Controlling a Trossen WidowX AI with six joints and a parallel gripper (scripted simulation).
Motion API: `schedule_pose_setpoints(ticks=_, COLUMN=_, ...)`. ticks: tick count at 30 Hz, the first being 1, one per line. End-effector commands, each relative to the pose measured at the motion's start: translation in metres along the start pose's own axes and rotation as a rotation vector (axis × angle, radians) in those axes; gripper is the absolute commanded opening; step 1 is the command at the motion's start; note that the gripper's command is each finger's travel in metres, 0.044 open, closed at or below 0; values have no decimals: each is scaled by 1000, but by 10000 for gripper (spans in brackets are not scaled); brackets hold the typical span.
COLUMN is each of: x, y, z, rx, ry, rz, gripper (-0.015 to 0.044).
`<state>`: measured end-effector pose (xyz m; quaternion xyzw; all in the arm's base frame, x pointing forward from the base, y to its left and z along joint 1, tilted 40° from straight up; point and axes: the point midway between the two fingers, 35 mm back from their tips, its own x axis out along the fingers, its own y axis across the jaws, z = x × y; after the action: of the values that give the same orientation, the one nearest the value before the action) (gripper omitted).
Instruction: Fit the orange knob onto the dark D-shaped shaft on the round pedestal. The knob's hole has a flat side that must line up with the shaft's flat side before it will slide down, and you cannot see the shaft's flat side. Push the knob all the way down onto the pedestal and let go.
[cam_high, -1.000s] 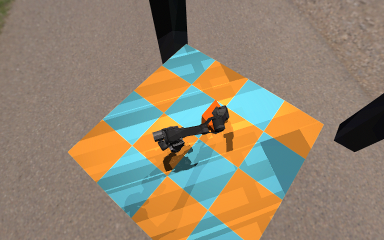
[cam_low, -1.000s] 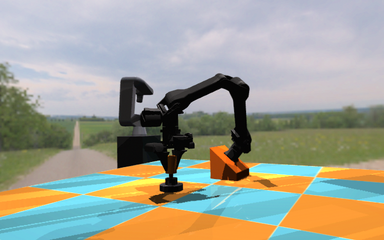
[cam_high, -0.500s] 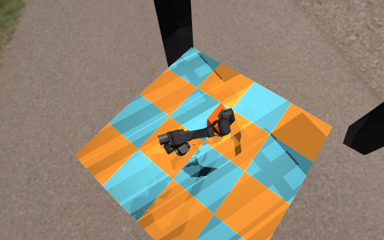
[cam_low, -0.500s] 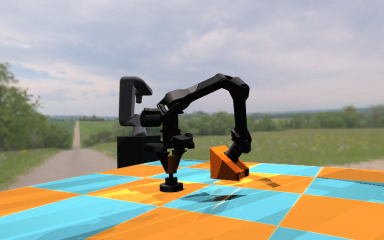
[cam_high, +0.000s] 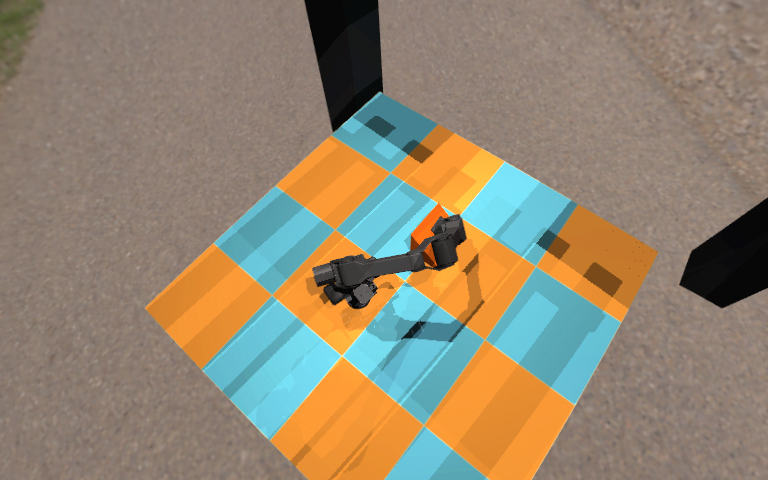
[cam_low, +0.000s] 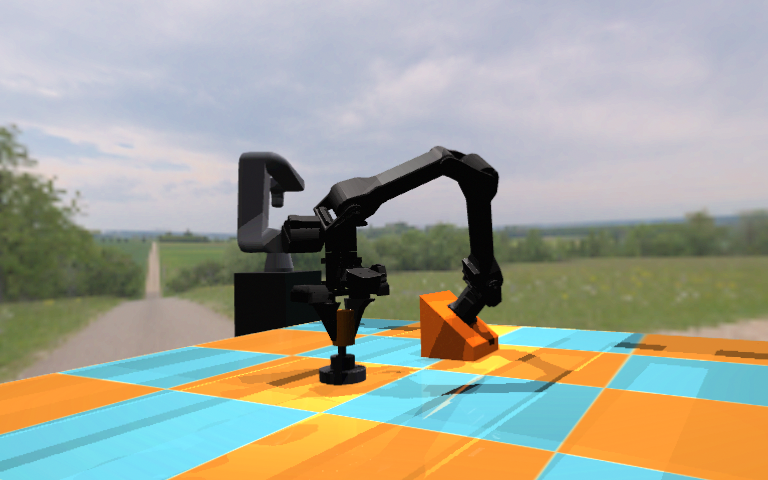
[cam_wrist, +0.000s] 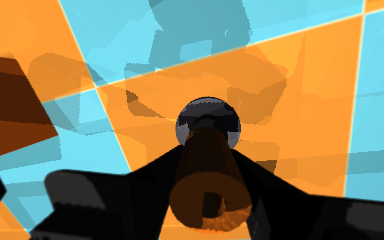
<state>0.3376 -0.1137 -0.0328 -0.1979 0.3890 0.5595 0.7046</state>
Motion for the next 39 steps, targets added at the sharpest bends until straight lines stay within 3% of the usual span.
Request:
schedule_pose_setpoints(ticks=1, x=-4, y=-1, z=-2, rx=-25, ry=3, rz=-8, gripper=0)
schedule_pose_setpoints(ticks=39, x=15, y=-2, z=0, rx=-54, ry=2, rz=-8, gripper=0)
